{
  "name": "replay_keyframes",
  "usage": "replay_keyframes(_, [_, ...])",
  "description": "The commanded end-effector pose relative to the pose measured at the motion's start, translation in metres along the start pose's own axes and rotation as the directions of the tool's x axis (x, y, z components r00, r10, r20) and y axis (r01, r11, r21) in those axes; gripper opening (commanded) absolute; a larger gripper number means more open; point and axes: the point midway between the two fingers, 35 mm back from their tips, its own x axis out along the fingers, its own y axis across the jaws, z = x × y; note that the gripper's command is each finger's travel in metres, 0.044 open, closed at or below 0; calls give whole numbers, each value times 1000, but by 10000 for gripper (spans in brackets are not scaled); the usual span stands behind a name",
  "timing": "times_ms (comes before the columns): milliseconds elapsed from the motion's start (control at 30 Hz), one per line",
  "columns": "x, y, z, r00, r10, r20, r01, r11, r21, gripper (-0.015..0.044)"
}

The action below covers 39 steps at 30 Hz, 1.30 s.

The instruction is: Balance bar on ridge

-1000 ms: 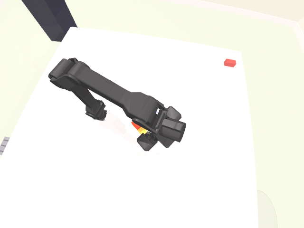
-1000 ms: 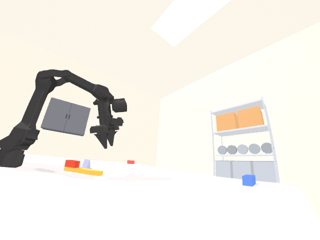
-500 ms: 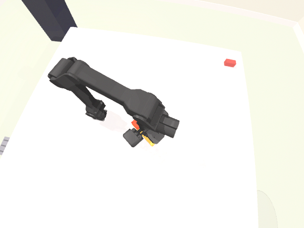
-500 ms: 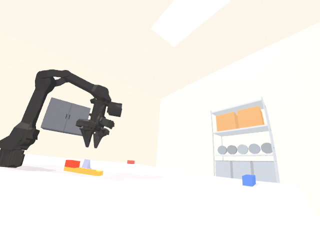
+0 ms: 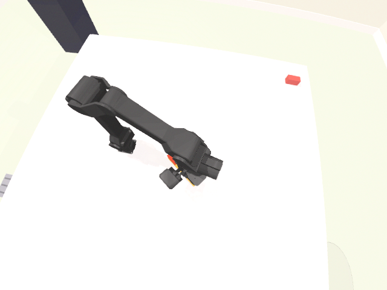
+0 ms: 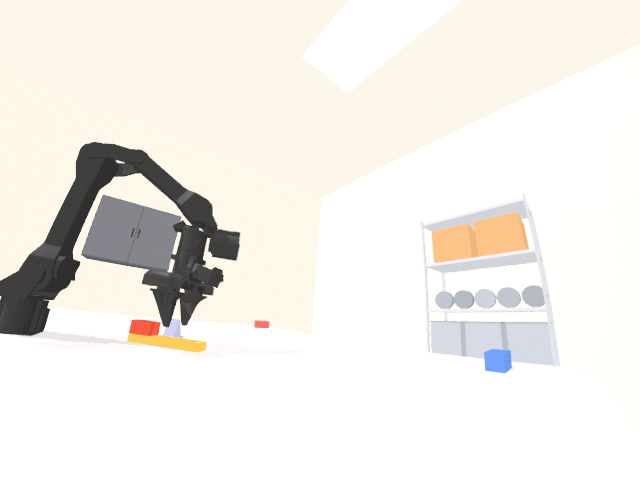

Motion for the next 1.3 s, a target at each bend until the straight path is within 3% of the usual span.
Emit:
replay_keyframes(0, [10,-1,-1,1000,-4,4,4,1000,-4,315])
replay_keyframes(1267, [35,-1,-1,1000,-4,3,4,1000,-4,315])
